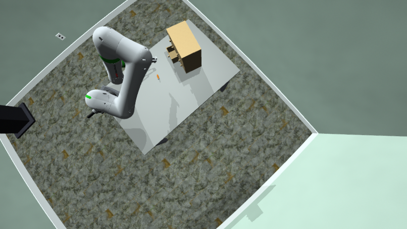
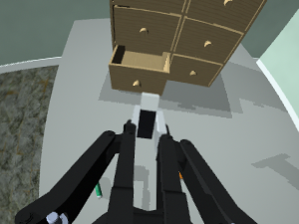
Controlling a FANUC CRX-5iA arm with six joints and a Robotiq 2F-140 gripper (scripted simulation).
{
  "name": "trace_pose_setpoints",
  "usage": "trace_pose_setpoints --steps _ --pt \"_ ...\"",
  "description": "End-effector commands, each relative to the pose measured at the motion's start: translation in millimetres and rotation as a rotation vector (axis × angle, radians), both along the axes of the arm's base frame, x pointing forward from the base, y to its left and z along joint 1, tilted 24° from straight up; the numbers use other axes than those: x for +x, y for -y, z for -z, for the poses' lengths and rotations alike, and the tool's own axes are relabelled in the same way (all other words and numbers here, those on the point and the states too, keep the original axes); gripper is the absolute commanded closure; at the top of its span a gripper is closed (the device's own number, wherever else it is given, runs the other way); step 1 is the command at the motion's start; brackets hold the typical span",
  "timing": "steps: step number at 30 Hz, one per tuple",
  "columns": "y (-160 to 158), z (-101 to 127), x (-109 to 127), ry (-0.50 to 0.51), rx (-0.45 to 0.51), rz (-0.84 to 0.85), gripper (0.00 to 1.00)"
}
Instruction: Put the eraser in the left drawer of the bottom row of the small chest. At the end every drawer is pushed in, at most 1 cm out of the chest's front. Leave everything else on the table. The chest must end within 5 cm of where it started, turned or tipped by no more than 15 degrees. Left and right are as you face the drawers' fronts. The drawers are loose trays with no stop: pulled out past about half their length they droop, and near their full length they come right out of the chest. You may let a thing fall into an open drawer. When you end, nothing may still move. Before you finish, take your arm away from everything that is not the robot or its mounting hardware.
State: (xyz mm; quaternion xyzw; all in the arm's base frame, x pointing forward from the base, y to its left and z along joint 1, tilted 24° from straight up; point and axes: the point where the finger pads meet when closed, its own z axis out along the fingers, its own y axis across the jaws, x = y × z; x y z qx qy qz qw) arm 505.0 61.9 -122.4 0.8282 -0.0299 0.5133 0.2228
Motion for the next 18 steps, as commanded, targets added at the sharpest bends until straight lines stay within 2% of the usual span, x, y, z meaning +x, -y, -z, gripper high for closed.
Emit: trace_pose_setpoints --steps 1,18 --pt "5.7 2.1 1.4 0.139 -0.037 -0.051 0.89" --pt "5.9 4.7 -1.0 0.267 -0.076 -0.099 0.89"
